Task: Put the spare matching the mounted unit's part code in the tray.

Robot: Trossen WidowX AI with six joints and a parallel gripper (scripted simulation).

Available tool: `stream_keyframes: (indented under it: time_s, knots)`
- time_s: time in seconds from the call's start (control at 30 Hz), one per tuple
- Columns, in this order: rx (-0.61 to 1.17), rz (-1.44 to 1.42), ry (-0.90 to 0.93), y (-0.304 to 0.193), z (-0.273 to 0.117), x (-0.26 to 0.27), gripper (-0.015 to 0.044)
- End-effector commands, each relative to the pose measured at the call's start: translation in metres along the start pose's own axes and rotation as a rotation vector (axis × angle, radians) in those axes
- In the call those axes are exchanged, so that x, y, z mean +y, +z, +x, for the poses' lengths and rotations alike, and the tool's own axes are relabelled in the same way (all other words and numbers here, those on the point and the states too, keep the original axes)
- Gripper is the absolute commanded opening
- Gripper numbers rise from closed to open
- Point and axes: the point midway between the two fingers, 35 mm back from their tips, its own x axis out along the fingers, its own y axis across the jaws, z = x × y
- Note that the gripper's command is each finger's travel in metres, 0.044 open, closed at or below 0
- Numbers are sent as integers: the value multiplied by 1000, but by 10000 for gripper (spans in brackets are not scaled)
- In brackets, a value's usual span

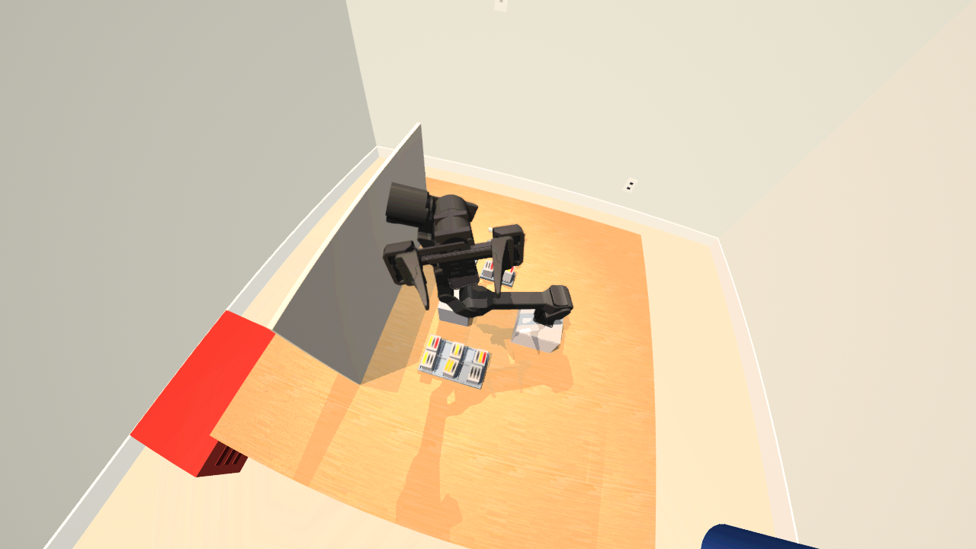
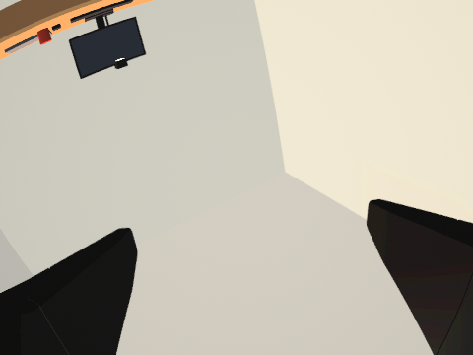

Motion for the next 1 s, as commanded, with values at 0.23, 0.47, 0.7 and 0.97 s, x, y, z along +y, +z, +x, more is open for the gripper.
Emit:
stream_keyframes:
  time_s: [0.23,0.47,0.7,0.97]
  knots:
    - [12,-17,-11,-4,2,-6,440]
    - [101,-242,-207,-32,35,-82,440]
    - [238,-369,-390,-57,46,-156,440]
    - [478,-664,-701,-66,35,-267,440]
